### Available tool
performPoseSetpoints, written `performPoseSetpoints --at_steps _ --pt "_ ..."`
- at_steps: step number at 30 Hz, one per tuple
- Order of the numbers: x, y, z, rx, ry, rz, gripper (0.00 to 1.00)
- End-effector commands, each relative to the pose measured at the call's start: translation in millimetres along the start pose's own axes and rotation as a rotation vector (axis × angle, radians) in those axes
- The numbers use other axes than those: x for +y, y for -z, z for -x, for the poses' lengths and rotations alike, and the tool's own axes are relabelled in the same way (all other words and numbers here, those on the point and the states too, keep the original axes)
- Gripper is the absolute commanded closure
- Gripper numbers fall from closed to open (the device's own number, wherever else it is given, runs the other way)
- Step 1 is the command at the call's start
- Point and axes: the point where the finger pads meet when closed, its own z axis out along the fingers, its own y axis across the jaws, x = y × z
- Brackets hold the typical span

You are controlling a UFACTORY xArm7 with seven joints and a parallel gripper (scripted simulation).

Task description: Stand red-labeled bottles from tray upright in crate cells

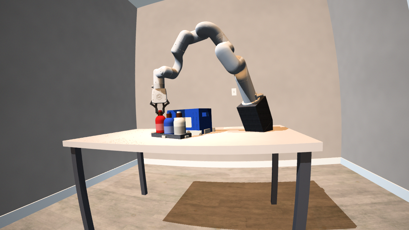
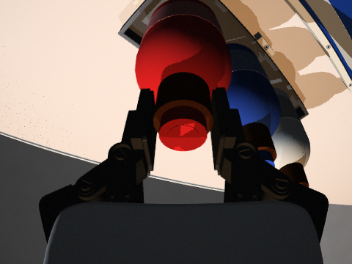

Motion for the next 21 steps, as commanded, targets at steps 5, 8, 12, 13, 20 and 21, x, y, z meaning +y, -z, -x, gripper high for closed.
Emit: performPoseSetpoints --at_steps 5,8,12,13,20,21 --pt "-2 12 -1 0.003 0.0 -0.005 1.0" --pt "-2 15 -1 0.003 0.0 -0.005 1.0" --pt "-2 19 -1 0.003 0.0 -0.005 1.0" --pt "-2 20 -1 0.003 0.0 -0.005 1.0" --pt "-2 23 -1 0.003 0.0 -0.005 1.0" --pt "-2 24 -1 0.003 0.0 -0.005 1.0"
